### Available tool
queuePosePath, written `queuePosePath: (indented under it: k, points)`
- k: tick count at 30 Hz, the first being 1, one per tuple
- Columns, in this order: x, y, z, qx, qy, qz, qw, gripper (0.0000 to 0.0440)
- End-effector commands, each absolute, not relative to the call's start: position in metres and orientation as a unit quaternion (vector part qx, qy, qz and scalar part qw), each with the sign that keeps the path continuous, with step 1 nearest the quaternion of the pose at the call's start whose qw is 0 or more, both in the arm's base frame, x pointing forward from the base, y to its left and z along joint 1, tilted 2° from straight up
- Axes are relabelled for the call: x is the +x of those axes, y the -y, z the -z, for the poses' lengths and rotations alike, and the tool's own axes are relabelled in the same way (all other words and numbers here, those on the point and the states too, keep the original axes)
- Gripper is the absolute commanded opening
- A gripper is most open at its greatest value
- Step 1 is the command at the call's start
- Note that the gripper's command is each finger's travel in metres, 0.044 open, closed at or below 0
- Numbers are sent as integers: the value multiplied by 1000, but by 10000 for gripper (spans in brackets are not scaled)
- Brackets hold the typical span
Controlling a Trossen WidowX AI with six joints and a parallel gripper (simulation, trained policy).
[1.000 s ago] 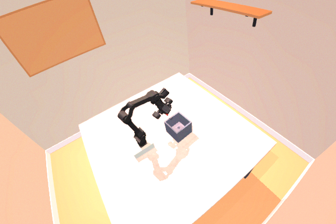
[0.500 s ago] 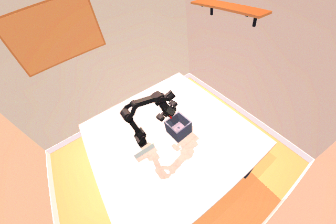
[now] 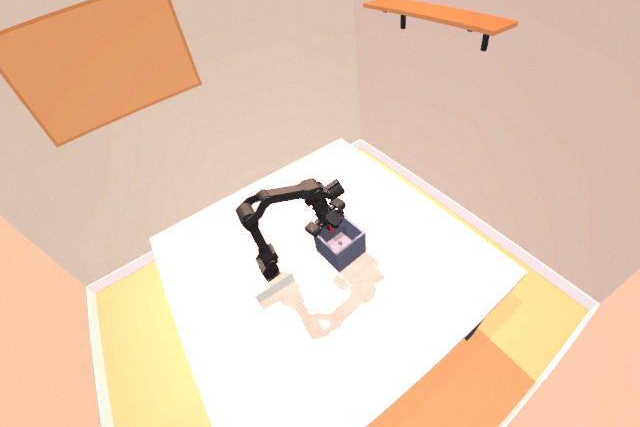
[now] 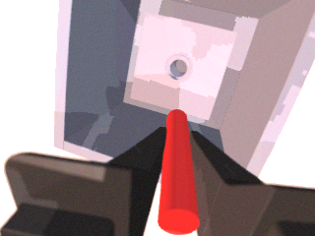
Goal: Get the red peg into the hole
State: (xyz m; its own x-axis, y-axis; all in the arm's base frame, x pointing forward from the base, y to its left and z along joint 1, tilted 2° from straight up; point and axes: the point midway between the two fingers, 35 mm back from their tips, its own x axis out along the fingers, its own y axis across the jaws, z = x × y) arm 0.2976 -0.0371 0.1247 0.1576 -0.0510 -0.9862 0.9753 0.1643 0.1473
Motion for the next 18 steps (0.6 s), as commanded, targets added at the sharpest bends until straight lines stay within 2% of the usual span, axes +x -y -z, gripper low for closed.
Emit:
queuePosePath:
  k: [1, 18]
  points:
    - [300, 43, -117, 478, -487, 434, 588, 0]
    - [313, 59, -77, 479, -502, 429, 579, 0]
